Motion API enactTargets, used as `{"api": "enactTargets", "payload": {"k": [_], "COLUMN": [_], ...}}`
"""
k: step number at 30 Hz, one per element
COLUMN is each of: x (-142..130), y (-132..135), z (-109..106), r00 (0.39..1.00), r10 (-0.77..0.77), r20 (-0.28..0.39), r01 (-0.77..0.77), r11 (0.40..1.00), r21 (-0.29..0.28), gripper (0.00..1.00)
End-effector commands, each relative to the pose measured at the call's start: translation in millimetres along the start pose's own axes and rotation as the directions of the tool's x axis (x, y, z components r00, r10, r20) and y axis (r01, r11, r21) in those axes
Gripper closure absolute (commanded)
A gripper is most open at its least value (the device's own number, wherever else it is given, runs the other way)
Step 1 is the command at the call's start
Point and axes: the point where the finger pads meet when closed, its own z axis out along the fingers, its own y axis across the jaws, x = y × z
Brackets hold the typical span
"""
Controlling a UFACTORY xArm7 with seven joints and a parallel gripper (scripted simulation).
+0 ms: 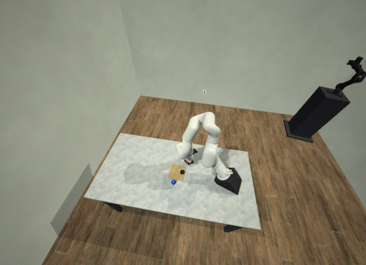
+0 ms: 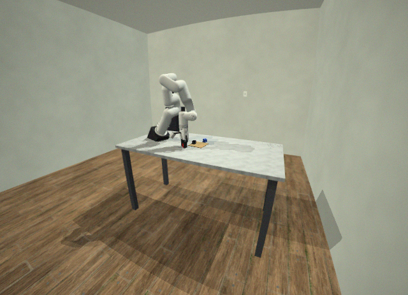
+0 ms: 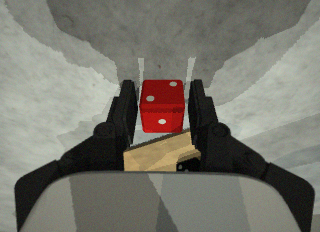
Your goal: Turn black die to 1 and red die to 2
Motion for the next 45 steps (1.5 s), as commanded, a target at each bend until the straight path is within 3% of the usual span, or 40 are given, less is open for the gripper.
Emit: {"api": "enactTargets", "payload": {"k": [1,21,22,45], "x": [-0.3,-0.3,-0.3,-0.3], "y": [-0.7,-0.7,-0.7,-0.7], "z": [-0.3,-0.3,-0.3,-0.3], "r00": [1.000,1.000,1.000,1.000], "r10": [0.000,0.000,0.000,0.000], "r20": [0.001,0.001,0.001,0.001], "r01": [0.000,0.000,0.000,0.000], "r11": [1.000,1.000,1.000,1.000], "r21": [0.001,0.001,0.001,0.001], "gripper": [0.53,0.53,0.73,0.73]}}
